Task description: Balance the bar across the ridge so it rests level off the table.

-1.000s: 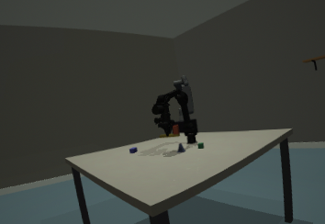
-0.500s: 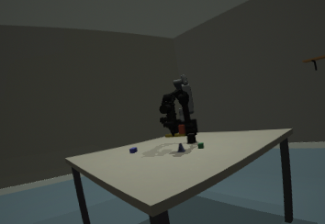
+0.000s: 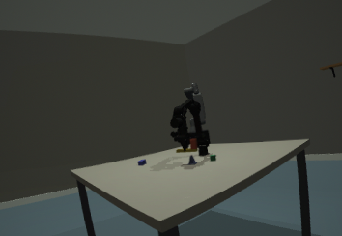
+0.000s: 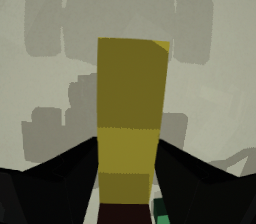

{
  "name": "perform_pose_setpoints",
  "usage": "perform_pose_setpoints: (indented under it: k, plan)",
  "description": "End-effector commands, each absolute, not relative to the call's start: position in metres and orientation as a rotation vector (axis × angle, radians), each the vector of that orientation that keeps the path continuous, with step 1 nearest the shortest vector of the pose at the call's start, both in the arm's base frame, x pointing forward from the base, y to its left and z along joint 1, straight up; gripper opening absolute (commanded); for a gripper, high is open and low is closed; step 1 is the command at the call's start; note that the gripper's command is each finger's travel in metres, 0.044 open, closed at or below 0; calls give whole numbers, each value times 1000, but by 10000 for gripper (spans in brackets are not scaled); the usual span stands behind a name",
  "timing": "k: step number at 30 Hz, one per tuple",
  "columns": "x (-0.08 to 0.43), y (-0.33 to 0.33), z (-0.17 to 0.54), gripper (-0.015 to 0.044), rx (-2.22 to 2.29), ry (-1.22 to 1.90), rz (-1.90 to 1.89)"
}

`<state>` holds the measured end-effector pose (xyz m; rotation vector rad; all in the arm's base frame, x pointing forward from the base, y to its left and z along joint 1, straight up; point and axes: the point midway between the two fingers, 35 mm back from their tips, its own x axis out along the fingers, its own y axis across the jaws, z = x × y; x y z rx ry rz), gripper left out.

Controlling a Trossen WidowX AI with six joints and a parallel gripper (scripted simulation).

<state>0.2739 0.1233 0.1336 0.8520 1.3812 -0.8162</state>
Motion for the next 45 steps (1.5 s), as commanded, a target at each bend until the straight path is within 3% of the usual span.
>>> perform_pose_setpoints:
  k: [1,45]
  plan:
    - [274,124,128,0,859,1384,-818]
    - [273,124,113,0,859,1384,-818]
